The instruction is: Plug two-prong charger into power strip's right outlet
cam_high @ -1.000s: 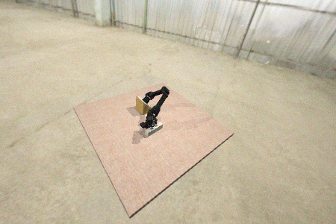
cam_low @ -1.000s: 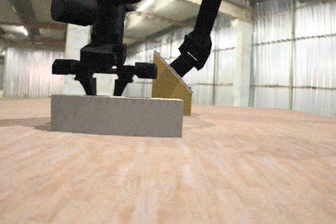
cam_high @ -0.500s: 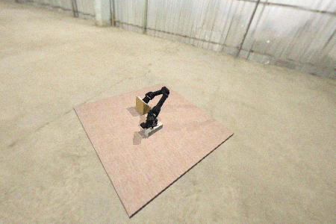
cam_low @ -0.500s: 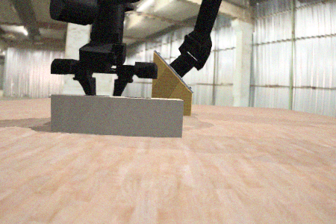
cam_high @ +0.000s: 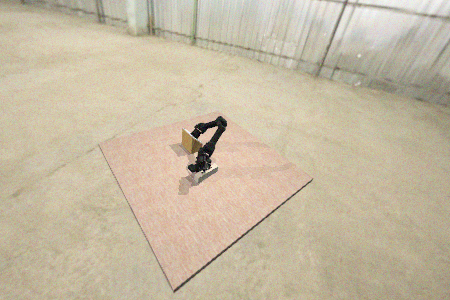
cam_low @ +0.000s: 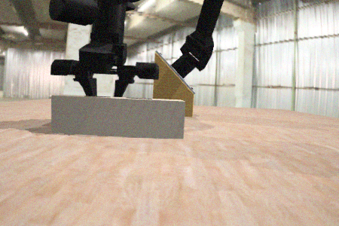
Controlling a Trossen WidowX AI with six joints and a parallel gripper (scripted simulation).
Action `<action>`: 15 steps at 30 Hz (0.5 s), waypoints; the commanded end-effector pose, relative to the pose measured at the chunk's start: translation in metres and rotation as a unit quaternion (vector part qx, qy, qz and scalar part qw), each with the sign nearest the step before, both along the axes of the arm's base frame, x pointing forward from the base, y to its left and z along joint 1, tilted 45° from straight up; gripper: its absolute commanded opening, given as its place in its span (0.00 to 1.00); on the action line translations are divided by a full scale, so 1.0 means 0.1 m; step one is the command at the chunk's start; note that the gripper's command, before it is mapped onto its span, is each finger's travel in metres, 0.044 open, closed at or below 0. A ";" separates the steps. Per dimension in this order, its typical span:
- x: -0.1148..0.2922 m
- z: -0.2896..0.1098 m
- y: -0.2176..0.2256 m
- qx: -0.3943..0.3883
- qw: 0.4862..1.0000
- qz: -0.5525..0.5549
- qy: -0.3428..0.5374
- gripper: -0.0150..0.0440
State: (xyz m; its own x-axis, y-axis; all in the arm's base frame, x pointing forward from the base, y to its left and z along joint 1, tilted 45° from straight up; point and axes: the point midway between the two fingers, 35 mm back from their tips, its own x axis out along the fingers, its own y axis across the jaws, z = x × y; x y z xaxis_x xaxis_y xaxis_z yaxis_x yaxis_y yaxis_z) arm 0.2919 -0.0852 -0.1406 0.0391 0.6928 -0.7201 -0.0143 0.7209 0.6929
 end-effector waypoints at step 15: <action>0.11 0.00 0.00 0.000 1.000 -0.001 -0.004 0.25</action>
